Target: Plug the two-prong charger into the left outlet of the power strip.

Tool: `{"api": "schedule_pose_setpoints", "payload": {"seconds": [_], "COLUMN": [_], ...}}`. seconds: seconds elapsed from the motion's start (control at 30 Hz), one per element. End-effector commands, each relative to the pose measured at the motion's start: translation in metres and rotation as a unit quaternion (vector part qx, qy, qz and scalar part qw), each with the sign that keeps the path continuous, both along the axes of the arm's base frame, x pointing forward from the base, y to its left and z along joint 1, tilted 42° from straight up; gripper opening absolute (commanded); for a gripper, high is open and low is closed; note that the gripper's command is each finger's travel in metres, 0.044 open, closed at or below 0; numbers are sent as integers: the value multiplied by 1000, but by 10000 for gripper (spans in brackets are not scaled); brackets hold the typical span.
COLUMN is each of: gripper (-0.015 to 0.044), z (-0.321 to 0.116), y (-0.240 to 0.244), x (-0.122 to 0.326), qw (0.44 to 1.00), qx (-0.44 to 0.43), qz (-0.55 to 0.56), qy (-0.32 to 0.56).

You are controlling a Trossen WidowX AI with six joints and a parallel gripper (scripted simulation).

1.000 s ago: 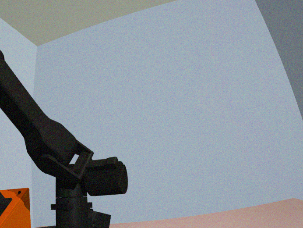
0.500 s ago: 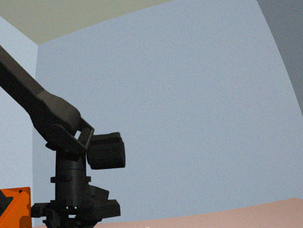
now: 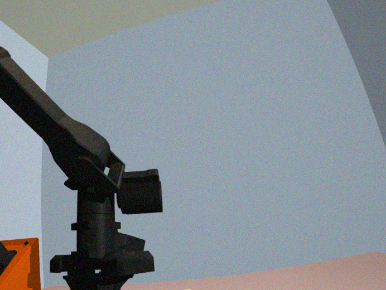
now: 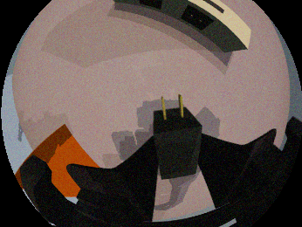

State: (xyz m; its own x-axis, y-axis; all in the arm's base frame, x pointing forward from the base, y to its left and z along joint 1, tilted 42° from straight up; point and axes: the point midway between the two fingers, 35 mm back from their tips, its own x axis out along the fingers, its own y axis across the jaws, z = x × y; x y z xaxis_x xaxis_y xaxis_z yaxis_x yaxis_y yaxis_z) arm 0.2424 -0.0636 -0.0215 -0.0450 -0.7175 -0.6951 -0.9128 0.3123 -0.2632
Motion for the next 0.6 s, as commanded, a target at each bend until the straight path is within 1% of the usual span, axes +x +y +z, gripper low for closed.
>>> {"api": "schedule_pose_setpoints", "payload": {"seconds": [0.0, 0.57], "gripper": [0, 0], "z": [-8, -36], "y": [5, 20], "x": [1, -1], "qw": [1000, 993], "qx": [3, 5], "qz": [-18, -85], "qy": [-18, -80]}}
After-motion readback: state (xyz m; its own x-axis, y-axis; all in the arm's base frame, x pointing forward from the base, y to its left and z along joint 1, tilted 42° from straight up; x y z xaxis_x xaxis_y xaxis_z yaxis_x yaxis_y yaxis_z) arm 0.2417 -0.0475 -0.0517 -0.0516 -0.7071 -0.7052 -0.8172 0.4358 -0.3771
